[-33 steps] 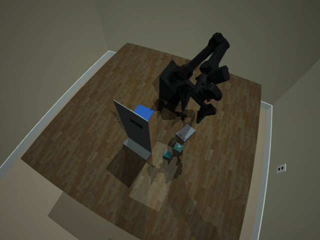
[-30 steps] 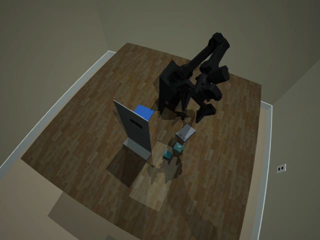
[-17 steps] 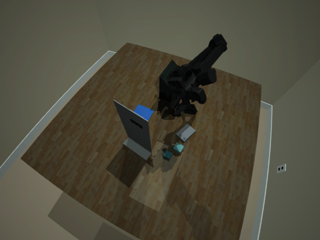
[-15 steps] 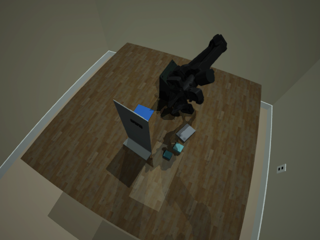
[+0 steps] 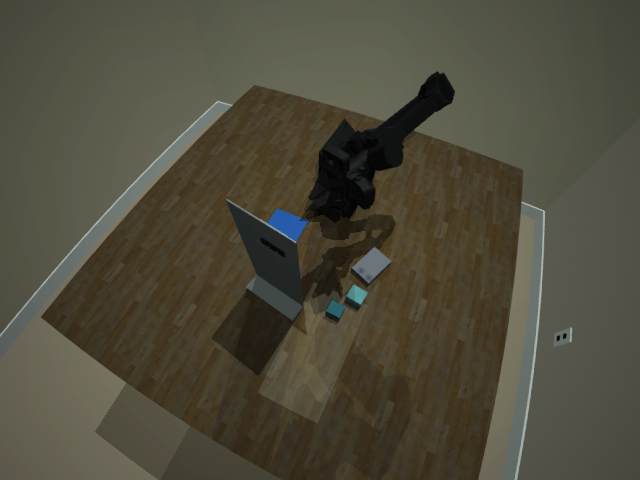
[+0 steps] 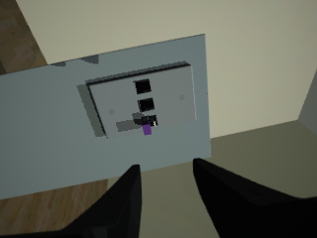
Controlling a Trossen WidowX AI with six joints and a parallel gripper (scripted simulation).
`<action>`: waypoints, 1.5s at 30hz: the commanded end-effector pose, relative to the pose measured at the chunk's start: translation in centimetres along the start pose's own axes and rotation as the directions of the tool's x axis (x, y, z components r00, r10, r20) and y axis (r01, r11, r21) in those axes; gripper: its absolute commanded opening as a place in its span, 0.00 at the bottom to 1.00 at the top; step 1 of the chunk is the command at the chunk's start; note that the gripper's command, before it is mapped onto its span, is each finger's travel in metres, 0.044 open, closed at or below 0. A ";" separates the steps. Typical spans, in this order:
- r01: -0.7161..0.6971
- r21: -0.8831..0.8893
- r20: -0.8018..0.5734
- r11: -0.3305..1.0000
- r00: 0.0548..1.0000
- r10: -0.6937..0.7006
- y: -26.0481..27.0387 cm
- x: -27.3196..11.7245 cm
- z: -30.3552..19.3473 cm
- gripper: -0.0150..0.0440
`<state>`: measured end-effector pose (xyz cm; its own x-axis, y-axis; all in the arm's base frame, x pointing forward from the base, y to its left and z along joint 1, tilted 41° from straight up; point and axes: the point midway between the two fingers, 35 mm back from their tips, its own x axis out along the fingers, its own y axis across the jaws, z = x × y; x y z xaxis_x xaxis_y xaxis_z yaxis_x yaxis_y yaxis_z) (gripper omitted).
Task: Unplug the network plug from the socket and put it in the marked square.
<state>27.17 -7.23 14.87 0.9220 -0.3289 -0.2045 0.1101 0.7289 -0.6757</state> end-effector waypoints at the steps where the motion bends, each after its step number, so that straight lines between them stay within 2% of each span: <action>1: 0.015 -0.106 -0.052 0.994 0.998 -0.020 0.7 -0.5 -2.4 0.52; 10: 0.015 -0.118 -0.062 0.993 0.998 -0.022 0.7 -0.3 -2.7 0.52; 45: 0.018 -0.122 -0.057 0.992 0.998 -0.025 0.8 5.7 -1.4 0.52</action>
<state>31.62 -9.30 12.08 0.8964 -0.3790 -0.2300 0.0796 0.6479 -0.7575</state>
